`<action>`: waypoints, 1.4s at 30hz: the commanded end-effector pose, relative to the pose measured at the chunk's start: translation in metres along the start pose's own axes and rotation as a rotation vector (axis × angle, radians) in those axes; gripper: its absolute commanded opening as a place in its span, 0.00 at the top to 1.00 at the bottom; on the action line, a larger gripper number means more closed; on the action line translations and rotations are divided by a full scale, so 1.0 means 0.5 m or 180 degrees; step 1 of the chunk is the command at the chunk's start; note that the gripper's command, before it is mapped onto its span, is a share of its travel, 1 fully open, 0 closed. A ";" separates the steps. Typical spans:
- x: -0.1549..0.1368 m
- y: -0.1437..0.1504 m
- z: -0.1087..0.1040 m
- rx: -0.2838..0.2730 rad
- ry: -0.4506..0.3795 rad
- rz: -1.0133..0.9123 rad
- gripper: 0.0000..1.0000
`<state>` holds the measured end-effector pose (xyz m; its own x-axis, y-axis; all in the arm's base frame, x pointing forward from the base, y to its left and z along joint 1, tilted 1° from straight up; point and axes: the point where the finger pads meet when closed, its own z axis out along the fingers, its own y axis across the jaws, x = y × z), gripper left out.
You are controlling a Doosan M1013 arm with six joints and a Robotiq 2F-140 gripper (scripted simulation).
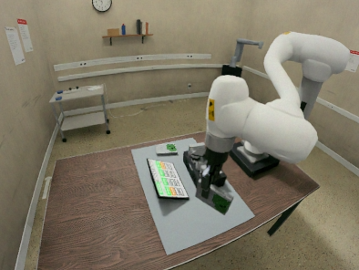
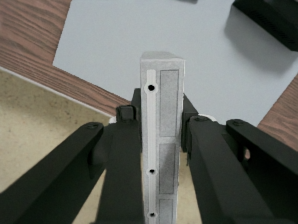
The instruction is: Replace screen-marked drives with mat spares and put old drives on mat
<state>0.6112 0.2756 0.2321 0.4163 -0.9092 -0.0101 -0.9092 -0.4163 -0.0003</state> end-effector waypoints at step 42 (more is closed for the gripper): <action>0.000 -0.001 -0.002 0.0002 0.1882 0.0007 0.90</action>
<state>0.6110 0.2753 0.2316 0.3677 -0.8024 0.4700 -0.9097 -0.4152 0.0029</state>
